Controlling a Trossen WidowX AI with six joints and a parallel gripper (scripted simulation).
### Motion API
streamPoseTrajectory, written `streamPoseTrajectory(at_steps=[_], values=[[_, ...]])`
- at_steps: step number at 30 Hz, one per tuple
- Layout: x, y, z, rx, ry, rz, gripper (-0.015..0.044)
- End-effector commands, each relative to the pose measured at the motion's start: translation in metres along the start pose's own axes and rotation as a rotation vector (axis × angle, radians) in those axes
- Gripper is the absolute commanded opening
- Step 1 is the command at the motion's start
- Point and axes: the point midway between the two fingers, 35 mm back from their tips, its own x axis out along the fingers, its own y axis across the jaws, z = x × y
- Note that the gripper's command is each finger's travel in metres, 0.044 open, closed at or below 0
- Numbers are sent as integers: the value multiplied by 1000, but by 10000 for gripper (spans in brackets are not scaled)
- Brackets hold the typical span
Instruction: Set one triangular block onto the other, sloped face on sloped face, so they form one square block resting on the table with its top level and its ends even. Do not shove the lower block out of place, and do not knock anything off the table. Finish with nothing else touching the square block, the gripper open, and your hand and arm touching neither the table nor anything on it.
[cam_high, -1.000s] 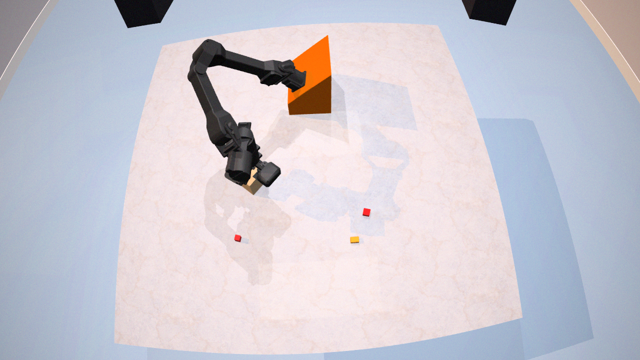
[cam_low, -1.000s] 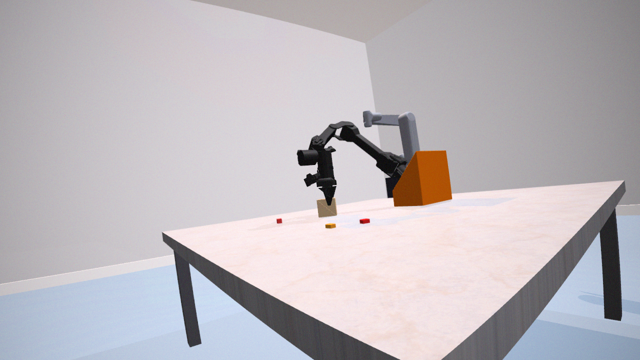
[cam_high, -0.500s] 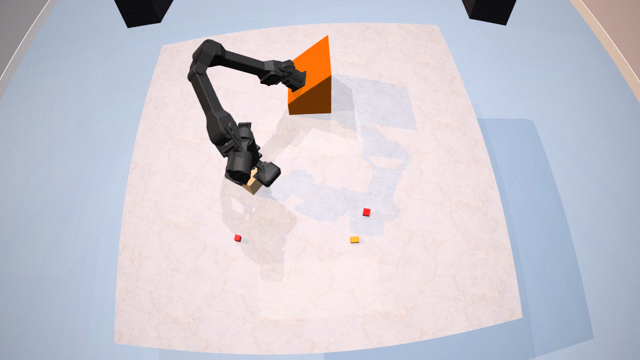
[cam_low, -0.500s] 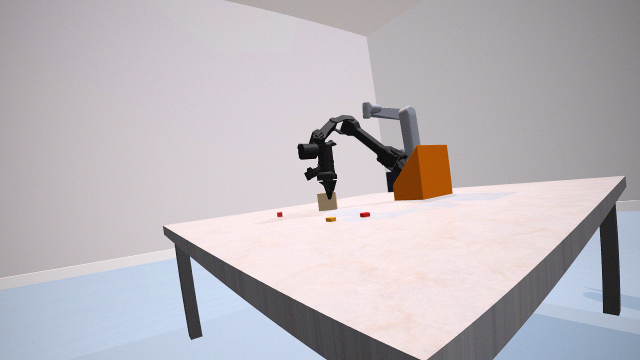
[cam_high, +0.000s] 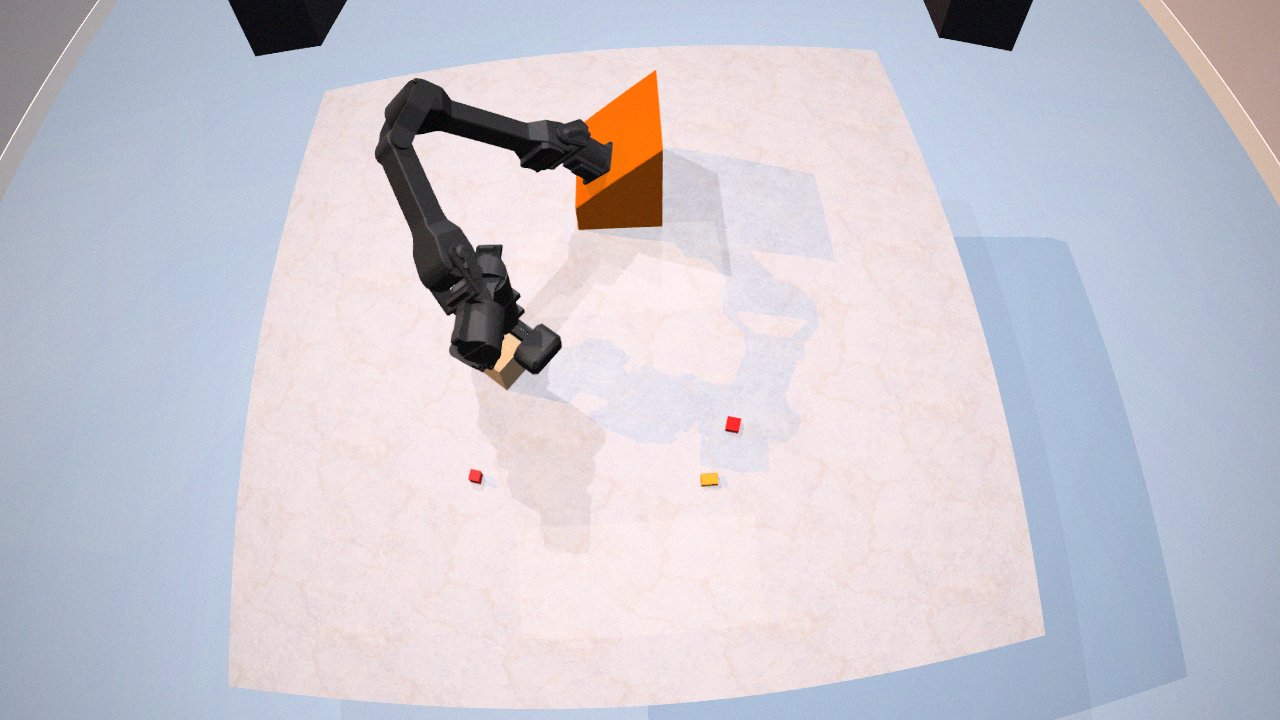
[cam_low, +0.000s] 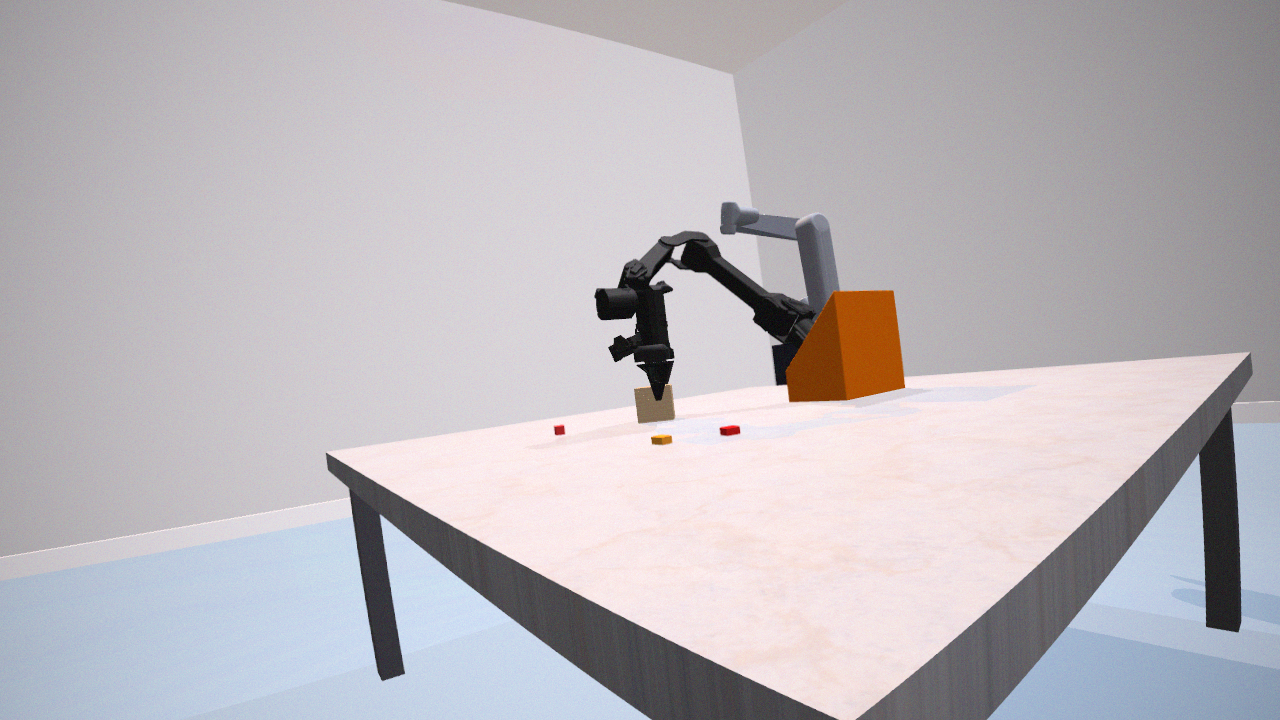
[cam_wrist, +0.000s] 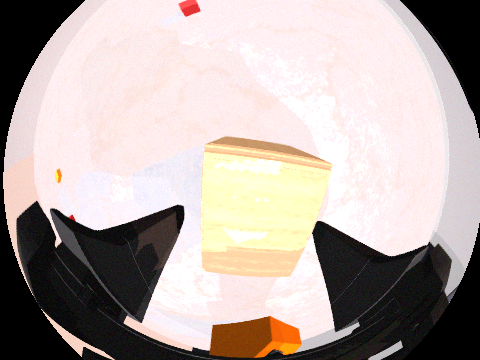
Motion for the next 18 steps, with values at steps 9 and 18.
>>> streamPoseTrajectory(at_steps=[9,18], values=[[-51,5,3,-1,6,8,440],[-103,4,2,-4,-9,14,440]])
